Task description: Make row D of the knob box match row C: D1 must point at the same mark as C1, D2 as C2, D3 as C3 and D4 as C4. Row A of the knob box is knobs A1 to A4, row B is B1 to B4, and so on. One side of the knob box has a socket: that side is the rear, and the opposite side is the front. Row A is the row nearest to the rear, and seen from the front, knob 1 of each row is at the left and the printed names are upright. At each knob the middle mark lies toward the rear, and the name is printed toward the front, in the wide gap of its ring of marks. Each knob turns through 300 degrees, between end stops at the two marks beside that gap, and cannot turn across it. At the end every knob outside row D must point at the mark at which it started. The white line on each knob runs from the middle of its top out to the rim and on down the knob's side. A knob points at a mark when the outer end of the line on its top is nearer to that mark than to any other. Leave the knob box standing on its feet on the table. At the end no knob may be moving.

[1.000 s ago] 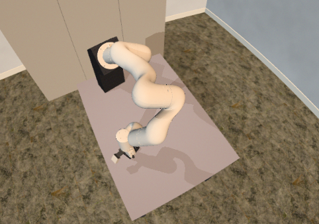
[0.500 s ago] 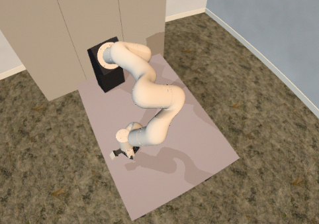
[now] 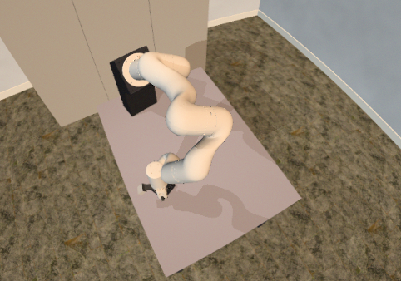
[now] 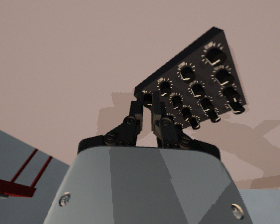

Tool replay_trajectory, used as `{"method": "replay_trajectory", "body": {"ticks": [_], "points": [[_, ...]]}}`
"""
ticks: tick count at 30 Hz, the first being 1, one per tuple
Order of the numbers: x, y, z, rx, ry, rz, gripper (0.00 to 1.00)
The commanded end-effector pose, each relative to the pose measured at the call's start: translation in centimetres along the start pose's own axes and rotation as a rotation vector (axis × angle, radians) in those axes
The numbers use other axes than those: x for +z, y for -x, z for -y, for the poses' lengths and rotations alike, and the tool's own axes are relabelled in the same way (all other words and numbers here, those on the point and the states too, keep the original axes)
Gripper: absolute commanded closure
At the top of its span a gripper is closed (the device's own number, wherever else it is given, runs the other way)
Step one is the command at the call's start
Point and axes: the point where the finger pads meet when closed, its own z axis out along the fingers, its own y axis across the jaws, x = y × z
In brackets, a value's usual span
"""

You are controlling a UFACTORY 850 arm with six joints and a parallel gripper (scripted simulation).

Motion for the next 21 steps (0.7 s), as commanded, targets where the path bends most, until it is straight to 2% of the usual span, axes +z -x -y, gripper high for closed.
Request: {"method": "replay_trajectory", "body": {"ticks": [1,21], "points": [[-0.03,-0.01,0.05,0.117,0.006,0.004,0.92],[-0.03,-0.01,0.05,0.559,0.007,0.002,0.92]]}}
